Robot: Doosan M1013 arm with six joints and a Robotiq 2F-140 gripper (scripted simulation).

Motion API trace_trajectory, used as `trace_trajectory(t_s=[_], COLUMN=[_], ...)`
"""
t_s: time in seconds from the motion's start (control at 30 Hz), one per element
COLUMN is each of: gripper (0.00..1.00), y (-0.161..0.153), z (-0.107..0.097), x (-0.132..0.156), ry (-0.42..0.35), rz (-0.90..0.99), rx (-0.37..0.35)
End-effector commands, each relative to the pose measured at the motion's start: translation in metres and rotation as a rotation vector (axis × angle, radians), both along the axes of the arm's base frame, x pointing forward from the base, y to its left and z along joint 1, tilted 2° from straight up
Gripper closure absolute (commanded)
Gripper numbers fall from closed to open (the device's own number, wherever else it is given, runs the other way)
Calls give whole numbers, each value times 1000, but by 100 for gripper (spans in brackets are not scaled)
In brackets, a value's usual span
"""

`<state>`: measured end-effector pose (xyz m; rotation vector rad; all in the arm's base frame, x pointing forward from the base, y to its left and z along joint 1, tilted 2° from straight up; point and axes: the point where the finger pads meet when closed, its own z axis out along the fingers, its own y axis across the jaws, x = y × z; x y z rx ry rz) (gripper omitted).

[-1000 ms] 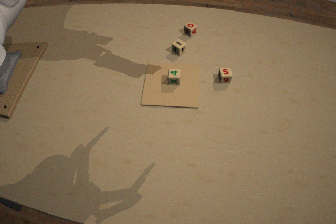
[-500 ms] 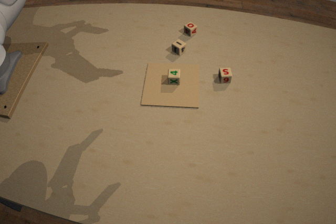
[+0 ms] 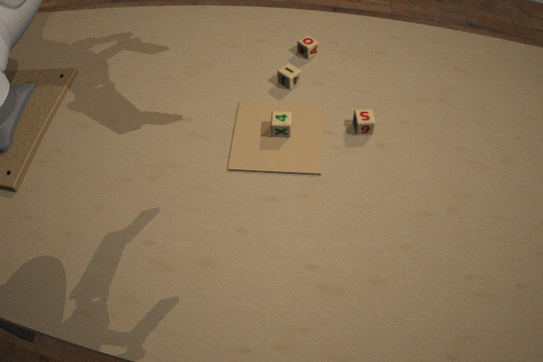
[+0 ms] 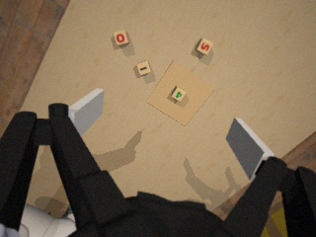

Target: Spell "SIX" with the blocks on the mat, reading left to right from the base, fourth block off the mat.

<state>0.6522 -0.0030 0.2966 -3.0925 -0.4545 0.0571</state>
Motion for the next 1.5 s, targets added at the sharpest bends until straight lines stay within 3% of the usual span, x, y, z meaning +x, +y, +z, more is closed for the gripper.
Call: trace_trajectory(t_s=[0.0,0.23,0.73,0.8,1.47], gripper=[0,0,0,0,0], y=[-6,-10,-20,-20,-34], z=[-14,-29,-77,-77,-137], x=[0,0,-3,-3,-11], ry=[17,36,90,90,124], rz=[139,299,823,823,1482], rx=[2,15,82,82,219])
